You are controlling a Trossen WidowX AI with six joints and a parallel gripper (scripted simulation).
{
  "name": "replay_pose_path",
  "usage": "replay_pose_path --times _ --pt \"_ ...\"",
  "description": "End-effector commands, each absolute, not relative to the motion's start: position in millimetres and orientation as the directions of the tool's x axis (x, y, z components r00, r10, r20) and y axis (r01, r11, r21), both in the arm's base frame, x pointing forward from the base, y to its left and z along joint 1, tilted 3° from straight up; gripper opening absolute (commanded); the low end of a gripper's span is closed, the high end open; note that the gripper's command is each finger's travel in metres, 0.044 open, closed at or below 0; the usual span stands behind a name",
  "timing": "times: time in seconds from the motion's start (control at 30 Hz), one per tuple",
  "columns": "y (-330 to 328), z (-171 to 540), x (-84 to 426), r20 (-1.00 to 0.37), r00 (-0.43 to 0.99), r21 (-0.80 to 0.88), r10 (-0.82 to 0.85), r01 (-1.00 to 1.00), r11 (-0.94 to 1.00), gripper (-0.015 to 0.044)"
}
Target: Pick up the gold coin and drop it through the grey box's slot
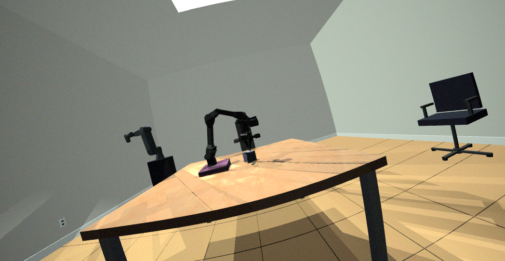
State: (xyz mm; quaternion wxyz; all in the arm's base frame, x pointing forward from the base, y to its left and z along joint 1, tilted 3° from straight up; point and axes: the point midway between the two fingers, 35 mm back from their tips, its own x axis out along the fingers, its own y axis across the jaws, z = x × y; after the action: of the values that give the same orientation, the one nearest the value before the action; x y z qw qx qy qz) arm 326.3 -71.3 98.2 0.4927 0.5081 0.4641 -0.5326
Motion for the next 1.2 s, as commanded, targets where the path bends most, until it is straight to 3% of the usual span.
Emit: replay_pose_path --times 0.0,0.4,0.8,1.17 --pt "-71.7 101.4 326.1 -0.998 0.006 0.005 -0.056 1.0 0.025 0.0" --pt "-72.3 101.7 324.4 -0.998 0.006 -0.019 -0.056 0.904 0.427 0.0" --pt "-72.9 102.0 322.7 -0.998 0.006 -0.039 -0.056 0.654 0.756 0.0" --pt "-68.9 101.8 322.4 -0.998 0.006 -0.04 -0.056 0.613 0.789 0.0"
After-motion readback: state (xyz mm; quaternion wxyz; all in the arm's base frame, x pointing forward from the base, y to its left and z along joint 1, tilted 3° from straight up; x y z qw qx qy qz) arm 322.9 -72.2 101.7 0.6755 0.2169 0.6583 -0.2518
